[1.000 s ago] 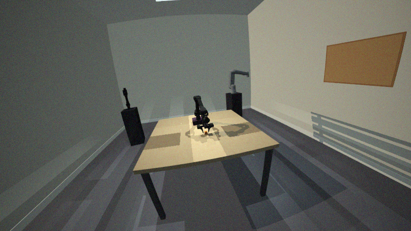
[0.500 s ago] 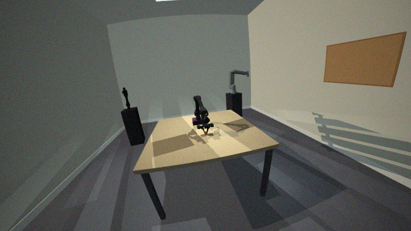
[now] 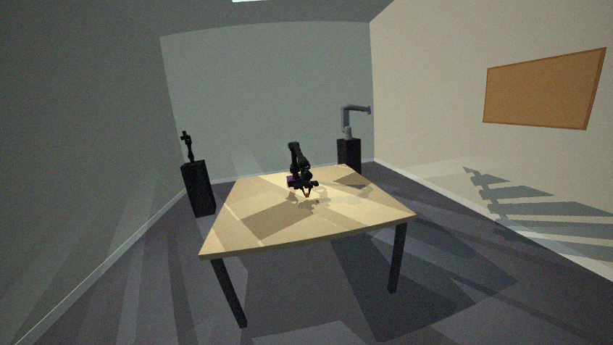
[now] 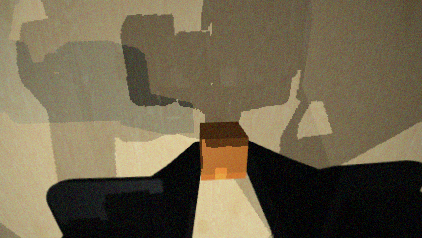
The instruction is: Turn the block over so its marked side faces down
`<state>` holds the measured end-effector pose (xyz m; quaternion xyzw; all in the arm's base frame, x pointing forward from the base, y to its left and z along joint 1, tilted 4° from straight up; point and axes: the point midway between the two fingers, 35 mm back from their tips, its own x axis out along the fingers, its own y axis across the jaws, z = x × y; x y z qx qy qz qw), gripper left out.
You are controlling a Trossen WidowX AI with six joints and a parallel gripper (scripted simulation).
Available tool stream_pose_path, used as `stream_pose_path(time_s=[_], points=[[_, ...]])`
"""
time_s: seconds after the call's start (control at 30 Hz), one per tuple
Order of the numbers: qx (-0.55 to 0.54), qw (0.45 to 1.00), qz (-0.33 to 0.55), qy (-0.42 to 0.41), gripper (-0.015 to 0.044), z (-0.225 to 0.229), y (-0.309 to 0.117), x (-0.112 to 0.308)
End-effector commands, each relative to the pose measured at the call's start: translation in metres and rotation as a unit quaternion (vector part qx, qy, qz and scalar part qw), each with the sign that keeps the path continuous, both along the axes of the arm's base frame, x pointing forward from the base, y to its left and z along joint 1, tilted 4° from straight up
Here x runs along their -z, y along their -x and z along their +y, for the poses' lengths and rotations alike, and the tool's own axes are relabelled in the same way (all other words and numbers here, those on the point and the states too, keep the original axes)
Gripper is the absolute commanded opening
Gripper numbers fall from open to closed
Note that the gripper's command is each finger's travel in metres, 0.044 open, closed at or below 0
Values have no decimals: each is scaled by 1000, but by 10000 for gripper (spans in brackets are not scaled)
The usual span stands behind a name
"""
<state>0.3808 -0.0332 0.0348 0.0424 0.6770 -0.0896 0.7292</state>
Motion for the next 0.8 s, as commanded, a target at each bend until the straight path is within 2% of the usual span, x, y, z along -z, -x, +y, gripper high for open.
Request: stream_pose_path(time_s=[0.0, 0.77], points=[[-1, 1000, -7, 0, 0, 1, 1, -1], [-13, 983, -178, 33, 0, 1, 0, 10]])
